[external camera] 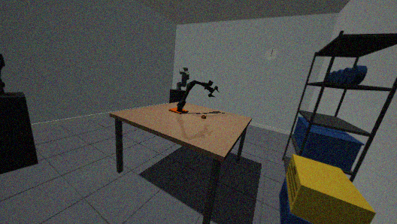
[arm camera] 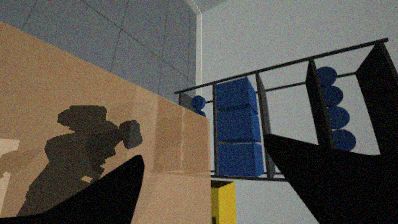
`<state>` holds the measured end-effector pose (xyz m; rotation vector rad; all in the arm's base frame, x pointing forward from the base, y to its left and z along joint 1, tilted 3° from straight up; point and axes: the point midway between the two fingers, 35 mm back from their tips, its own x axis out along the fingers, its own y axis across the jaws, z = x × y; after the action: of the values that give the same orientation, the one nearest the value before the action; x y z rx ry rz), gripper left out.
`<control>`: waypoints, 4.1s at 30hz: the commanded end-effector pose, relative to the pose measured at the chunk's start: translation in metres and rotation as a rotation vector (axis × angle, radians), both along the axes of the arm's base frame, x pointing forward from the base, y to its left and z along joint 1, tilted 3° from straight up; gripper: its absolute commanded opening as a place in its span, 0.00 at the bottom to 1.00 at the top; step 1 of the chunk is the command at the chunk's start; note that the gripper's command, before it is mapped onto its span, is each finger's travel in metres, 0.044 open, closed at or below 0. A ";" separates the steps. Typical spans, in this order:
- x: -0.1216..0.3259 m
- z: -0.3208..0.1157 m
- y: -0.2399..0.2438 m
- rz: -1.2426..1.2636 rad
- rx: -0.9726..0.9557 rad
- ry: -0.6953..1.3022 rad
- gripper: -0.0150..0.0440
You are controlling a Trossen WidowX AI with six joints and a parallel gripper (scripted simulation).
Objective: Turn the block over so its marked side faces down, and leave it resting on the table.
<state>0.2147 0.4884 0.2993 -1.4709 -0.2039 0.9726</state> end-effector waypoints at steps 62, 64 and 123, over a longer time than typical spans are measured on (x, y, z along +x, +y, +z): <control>0.126 -0.213 -0.403 -1.769 0.376 1.247 1.00; 0.126 -0.216 -0.403 -1.769 0.376 1.247 1.00; 0.127 -0.212 -0.403 -1.734 0.436 1.205 0.25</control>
<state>0.3418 0.0861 0.0886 -0.1019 1.4488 0.1214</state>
